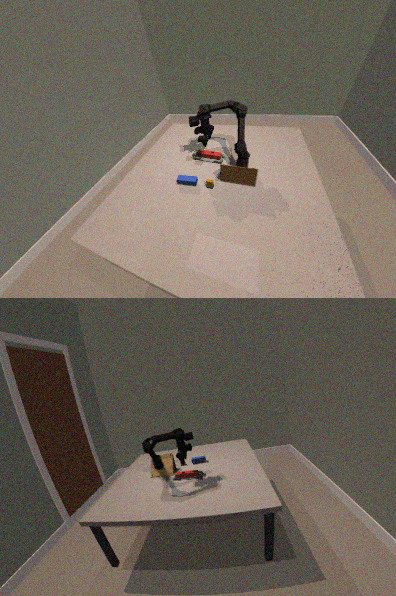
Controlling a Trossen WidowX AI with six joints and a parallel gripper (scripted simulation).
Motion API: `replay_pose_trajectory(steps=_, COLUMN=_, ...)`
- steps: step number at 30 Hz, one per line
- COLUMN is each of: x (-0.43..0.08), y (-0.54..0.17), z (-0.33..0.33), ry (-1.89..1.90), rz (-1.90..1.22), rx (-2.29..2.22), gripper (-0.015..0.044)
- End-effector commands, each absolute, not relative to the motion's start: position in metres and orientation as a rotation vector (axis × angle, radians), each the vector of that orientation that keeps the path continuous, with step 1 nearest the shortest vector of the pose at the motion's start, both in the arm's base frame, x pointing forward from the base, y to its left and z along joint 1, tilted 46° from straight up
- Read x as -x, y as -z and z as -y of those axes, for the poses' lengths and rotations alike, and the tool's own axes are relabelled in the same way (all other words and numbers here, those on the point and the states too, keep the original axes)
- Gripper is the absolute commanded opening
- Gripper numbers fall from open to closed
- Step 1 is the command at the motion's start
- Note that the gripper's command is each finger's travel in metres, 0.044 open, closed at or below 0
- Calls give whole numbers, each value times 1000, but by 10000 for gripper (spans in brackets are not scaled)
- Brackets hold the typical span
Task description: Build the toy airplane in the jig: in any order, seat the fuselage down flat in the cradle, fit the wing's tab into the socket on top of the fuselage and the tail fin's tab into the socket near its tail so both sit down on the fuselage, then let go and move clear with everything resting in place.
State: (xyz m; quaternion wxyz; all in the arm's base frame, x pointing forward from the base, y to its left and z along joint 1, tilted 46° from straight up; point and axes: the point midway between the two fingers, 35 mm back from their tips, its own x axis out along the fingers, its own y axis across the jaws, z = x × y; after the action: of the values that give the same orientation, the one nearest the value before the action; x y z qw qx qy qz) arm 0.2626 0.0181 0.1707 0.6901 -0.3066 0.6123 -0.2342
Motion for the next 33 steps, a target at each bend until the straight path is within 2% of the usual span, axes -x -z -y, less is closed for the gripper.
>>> replay_pose_trajectory(steps=1, x=-263, y=-170, z=-19, ry=466, rz=-1412, rx=761, gripper=440)
replay_pose_trajectory(steps=10, x=-274, y=-160, z=-33, ry=430, rz=-1427, rx=796, gripper=440)
replay_pose_trajectory(steps=18, x=-313, y=-86, z=-118, ry=415, rz=-1427, rx=785, gripper=440)
replay_pose_trajectory(steps=26, x=-313, y=16, z=-195, ry=421, rz=-1424, rx=783, gripper=440)
replay_pose_trajectory(steps=33, x=-309, y=36, z=-207, ry=425, rz=-1423, rx=784, gripper=440)
